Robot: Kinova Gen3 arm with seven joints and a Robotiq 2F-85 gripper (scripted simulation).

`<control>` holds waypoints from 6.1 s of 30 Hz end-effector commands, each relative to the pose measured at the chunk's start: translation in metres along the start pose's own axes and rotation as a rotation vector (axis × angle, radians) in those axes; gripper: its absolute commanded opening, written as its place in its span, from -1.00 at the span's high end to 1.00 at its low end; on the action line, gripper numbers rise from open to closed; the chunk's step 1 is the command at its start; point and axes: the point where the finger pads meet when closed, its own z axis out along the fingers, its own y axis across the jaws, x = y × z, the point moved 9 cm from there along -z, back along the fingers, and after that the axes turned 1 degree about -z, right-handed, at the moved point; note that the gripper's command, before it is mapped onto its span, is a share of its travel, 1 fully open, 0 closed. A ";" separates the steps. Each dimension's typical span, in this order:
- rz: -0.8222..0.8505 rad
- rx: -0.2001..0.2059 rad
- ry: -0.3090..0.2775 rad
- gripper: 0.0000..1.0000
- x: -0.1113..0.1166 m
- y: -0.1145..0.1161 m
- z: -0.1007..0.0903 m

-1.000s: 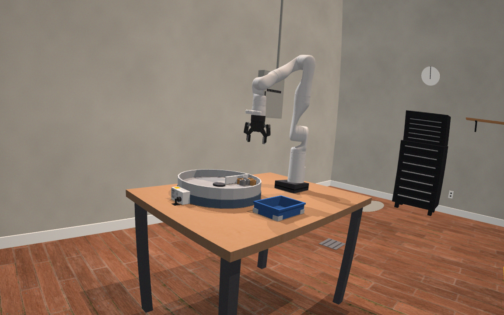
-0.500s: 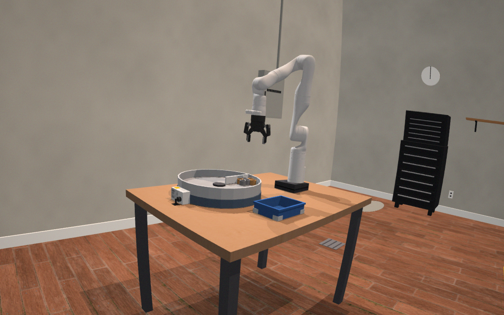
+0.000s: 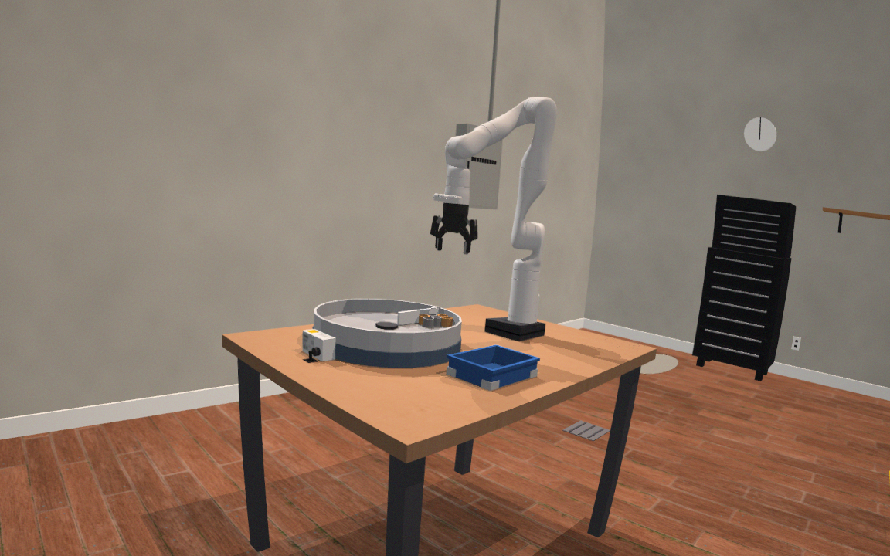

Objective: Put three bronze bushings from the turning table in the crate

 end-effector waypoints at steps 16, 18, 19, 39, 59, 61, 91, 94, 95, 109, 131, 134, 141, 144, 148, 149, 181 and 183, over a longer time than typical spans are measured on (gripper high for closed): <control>0.000 0.000 0.001 -1.00 0.000 0.000 0.000; 0.000 0.000 0.001 -1.00 0.000 0.000 0.000; 0.000 0.000 0.001 -1.00 0.000 0.000 0.000; 0.000 0.000 0.001 -1.00 0.000 0.000 0.000; 0.000 0.000 0.001 -1.00 0.000 0.000 0.000; 0.000 0.000 0.001 -1.00 0.000 0.000 0.000; 0.000 0.000 0.001 -1.00 0.000 0.000 0.000; 0.000 0.000 0.001 -1.00 0.000 0.000 0.000; 0.000 0.000 0.001 -1.00 0.000 0.000 0.000; -0.001 0.001 0.002 -1.00 -0.001 0.003 0.019; -0.005 0.003 0.007 -1.00 -0.004 0.010 0.063; -0.005 0.003 0.007 -1.00 -0.004 0.010 0.063; -0.007 0.004 0.009 -1.00 -0.004 0.010 0.062; -0.007 0.004 0.009 -1.00 -0.004 0.010 0.062; -0.007 0.004 0.009 -1.00 -0.004 0.010 0.062; -0.007 0.004 0.009 -1.00 -0.004 0.010 0.062; -0.007 0.004 0.009 -1.00 -0.004 0.010 0.062; -0.007 0.004 0.009 -1.00 -0.004 0.010 0.062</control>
